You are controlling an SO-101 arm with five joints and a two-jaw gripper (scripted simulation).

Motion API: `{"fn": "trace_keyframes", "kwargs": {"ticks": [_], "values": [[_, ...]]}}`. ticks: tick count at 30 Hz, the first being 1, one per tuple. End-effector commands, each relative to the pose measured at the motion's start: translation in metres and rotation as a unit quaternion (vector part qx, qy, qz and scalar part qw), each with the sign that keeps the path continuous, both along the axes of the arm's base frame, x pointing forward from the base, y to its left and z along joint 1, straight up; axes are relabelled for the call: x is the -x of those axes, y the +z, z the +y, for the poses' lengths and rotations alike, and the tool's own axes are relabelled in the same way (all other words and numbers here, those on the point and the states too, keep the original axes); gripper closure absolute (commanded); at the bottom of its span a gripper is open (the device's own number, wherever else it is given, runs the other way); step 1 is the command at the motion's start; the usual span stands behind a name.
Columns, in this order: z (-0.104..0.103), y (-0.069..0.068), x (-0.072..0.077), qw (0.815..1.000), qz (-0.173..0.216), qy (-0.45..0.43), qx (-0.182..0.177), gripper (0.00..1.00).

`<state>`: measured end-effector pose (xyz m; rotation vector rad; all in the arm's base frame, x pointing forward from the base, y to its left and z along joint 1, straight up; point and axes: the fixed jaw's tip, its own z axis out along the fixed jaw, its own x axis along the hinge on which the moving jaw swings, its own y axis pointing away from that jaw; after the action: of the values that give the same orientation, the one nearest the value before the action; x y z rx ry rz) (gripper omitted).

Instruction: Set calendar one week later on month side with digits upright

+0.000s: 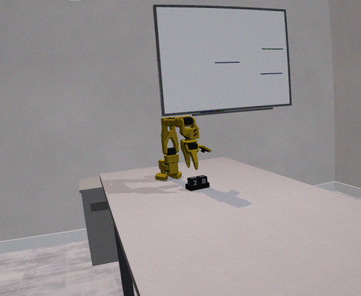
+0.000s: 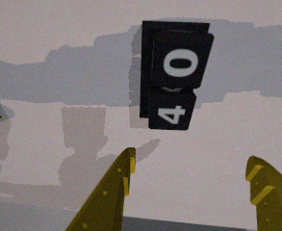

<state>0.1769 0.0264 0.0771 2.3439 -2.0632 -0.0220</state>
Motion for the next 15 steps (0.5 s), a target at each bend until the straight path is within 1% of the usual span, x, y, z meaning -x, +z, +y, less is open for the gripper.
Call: {"fn": "trace_keyframes", "kwargs": {"ticks": [1, 9, 15], "values": [[-0.0001, 0.0104, -0.0064, 0.999, -0.033, 0.001, -0.006, 0.64], [-0.0005, 0.0115, -0.0058, 0.999, -0.036, -0.011, -0.006, 0.64], [-0.0018, 0.0145, -0.0040, 0.998, -0.043, -0.048, -0.008, 0.64]]}}
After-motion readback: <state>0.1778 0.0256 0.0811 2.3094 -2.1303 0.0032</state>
